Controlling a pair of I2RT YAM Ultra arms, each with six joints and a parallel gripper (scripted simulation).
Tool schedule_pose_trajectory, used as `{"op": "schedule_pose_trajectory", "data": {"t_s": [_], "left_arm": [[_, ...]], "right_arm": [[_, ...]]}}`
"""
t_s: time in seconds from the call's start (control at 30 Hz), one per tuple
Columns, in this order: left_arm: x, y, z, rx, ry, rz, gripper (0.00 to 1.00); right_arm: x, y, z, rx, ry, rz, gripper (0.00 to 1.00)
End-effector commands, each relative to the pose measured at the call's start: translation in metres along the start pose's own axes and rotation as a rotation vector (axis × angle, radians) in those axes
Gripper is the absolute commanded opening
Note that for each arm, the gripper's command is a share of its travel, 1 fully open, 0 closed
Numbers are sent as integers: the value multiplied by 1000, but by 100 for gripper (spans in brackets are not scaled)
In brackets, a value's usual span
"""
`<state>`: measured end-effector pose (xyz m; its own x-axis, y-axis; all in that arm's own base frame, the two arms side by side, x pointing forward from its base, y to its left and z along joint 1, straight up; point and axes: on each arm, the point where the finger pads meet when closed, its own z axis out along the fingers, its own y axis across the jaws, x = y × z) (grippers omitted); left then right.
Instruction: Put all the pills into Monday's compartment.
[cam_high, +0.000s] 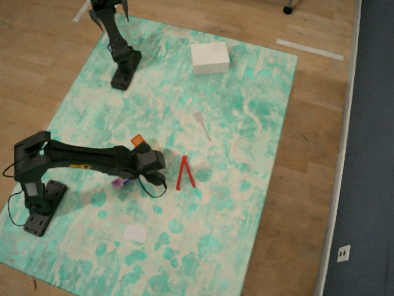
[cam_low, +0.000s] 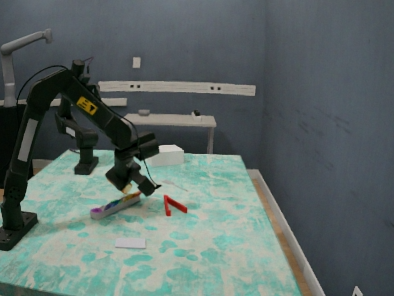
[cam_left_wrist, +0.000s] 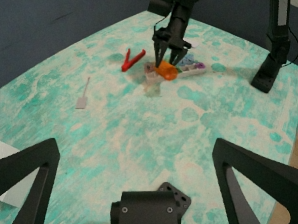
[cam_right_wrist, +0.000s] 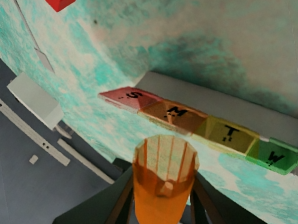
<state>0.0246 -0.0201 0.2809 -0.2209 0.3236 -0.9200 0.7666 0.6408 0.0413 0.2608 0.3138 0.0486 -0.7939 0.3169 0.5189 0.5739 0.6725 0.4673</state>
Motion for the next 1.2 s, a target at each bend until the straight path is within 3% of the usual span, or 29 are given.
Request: {"op": "schedule_pose_trajectory", "data": {"t_s": [0.0,0.5,0.73,0.9,1.17], "left_arm": [[-6,0,2,-2,2,5,100],[-6,0,2,-2,2,5,100],[-6,0,2,-2,2,5,100],[-6,0,2,-2,2,5,100],[-6,0,2,-2,2,5,100]], "right_arm": [[-2,13,-8,-31,38,-2,36],[2,17,-9,-39,36,-18,36],[-9,19,-8,-40,-67,-44,36],[-19,18,-9,-24,-283,-128,36],[5,12,-2,-5,-319,-192,36]]}}
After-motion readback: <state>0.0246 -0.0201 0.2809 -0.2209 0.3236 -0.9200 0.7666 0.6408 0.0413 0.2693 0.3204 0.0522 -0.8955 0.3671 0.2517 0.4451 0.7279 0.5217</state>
